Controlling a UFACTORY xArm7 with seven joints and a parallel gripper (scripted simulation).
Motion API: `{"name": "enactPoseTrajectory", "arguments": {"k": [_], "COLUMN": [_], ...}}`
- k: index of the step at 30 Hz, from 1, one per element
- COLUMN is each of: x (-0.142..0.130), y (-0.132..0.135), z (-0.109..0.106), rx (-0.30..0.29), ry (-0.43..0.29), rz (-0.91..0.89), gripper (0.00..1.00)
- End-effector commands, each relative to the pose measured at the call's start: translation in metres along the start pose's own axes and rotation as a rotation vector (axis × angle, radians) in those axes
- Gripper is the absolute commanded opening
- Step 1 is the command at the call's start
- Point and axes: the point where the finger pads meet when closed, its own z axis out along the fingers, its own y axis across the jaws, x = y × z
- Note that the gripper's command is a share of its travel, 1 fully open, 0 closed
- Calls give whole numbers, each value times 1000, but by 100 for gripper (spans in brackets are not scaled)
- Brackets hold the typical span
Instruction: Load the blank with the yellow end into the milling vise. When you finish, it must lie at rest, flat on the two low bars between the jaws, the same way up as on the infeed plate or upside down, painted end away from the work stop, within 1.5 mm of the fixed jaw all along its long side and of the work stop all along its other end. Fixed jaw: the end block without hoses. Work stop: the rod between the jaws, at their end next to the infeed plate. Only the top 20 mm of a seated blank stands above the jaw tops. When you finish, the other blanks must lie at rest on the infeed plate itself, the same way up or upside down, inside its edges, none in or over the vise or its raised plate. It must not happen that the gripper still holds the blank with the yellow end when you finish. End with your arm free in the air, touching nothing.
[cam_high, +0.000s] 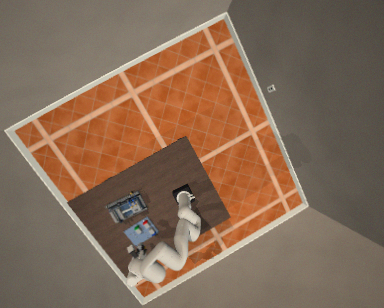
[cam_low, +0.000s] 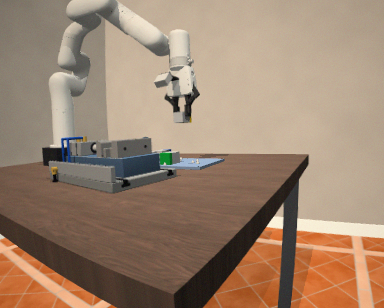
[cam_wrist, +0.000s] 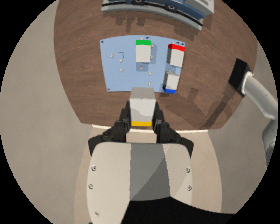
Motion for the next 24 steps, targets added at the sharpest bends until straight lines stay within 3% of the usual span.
{"name": "enactPoseTrajectory", "arguments": {"k": [1, 24], "x": [0, 0], "y": [-2, -2], "z": [-7, -4], "rx": [6, 6], "ry": [-2, -2], "rz": [0, 0], "gripper": [0, 0]}}
